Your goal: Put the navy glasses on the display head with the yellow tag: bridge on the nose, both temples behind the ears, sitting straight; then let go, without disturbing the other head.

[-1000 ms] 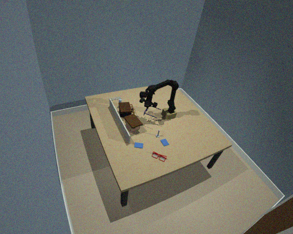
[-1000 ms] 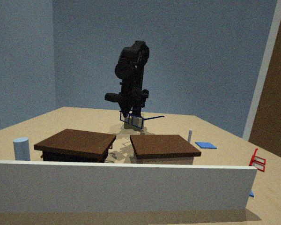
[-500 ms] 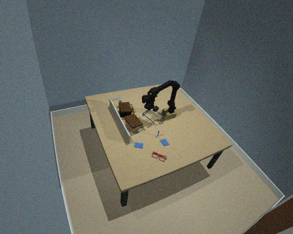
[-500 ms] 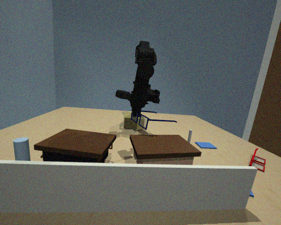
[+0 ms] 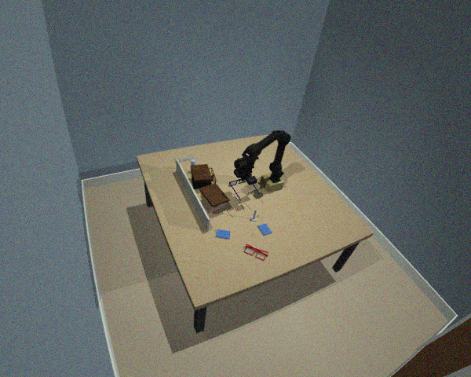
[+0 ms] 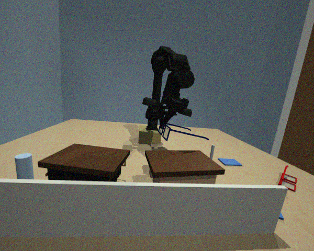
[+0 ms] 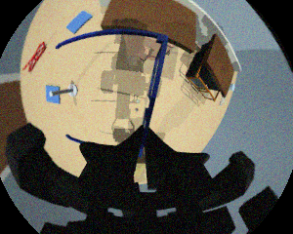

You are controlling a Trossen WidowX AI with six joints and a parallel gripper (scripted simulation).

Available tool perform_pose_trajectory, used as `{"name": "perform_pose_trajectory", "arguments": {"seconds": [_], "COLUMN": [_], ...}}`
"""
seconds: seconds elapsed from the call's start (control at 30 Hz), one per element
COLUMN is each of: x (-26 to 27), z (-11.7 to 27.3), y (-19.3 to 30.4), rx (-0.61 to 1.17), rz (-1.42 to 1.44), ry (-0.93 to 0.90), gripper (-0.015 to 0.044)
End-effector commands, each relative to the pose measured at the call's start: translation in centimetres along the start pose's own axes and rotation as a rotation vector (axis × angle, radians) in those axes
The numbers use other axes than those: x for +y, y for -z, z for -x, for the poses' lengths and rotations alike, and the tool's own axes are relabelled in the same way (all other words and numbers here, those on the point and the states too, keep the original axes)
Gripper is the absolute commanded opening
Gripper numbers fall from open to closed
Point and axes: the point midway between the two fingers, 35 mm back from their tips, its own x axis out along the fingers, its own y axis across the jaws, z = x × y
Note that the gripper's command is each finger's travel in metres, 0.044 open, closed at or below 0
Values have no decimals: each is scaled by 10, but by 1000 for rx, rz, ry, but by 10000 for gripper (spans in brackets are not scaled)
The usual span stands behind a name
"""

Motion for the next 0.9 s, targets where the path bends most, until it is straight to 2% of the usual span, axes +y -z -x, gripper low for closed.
{"name": "perform_pose_trajectory", "arguments": {"seconds": [0.0,0.87], "x": [8,75], "z": [4,34], "y": [1,15], "rx": [-10,-167], "rz": [-77,-651], "ry": [19,48], "gripper": [0,0]}}
